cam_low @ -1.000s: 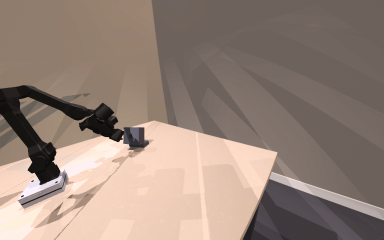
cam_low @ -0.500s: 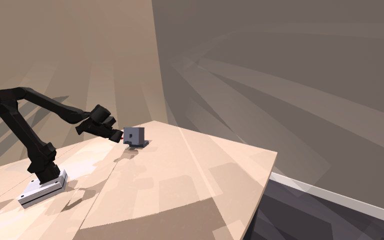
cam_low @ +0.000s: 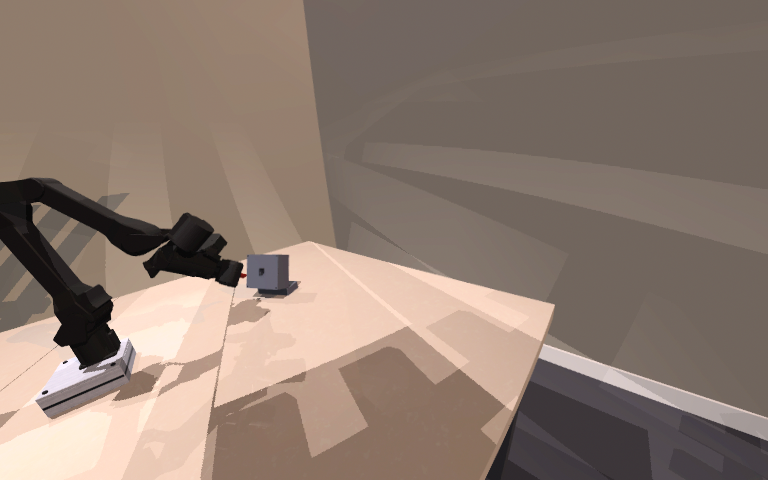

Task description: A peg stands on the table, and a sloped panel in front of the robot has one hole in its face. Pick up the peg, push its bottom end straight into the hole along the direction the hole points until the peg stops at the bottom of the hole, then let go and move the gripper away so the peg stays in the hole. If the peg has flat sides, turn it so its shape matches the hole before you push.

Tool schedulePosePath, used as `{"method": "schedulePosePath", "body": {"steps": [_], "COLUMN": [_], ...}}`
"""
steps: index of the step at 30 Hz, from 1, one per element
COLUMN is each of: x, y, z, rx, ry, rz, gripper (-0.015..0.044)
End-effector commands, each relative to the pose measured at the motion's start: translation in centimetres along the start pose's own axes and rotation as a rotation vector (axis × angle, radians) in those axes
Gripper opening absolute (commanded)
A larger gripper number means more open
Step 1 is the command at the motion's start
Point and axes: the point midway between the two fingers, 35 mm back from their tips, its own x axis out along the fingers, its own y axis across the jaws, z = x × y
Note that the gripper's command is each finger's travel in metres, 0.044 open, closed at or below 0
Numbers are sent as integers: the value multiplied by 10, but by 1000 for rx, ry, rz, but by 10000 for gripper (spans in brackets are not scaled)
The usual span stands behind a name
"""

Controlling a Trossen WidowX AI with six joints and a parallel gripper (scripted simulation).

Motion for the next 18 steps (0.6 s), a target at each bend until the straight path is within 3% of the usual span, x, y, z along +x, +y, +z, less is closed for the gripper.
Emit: {"method": "schedulePosePath", "body": {"steps": [1, 18], "x": [-3, -17], "y": [0, -5], "z": [-1, -6], "rx": [-17, -77], "ry": [-27, -118], "rz": [-1, -30], "gripper": [0, 0]}}
